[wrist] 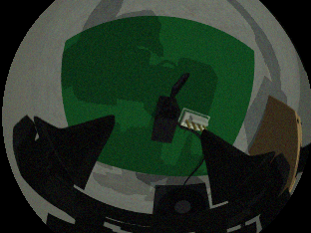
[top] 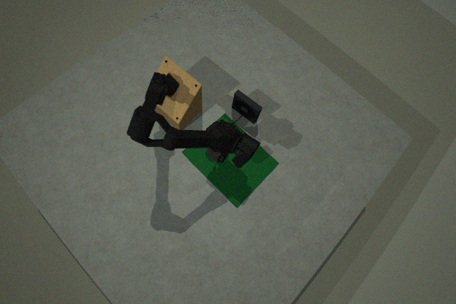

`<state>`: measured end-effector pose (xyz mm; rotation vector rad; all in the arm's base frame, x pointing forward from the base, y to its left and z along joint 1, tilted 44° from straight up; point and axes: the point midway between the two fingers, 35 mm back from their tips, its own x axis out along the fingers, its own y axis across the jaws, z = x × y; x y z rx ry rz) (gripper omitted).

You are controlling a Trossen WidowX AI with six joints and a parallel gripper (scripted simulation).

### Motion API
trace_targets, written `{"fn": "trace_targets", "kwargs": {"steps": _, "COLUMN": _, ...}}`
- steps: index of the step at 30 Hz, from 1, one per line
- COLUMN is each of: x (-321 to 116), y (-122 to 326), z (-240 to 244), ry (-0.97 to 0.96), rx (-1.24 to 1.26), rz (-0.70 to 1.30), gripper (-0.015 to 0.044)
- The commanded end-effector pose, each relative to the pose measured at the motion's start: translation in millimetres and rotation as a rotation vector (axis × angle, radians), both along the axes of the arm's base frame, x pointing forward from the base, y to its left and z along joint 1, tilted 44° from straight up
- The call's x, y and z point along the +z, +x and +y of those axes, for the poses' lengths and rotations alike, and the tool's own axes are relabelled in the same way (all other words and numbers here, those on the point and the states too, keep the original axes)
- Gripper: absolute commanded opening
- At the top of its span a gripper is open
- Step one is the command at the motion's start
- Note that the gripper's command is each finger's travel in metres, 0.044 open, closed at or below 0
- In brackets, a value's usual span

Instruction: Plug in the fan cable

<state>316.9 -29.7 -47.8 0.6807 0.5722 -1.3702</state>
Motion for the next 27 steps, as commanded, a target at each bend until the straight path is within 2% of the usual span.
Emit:
{"fn": "trace_targets", "kwargs": {"steps": 1, "x": -7, "y": 0, "z": -11, "ry": -0.001, "rx": -0.032, "rz": -0.004, "gripper": 0.0440}}
{"fn": "trace_targets", "kwargs": {"steps": 14, "x": -7, "y": 0, "z": -11, "ry": -0.001, "rx": -0.032, "rz": -0.004, "gripper": 0.0440}}
{"fn": "trace_targets", "kwargs": {"steps": 15, "x": 0, "y": 0, "z": 0, "ry": 0.000, "rx": 0.000, "rz": 0.000, "gripper": 0.0414}}
{"fn": "trace_targets", "kwargs": {"steps": 27, "x": 0, "y": 0, "z": 0, "ry": 0.000, "rx": 0.000, "rz": 0.000, "gripper": 0.0099}}
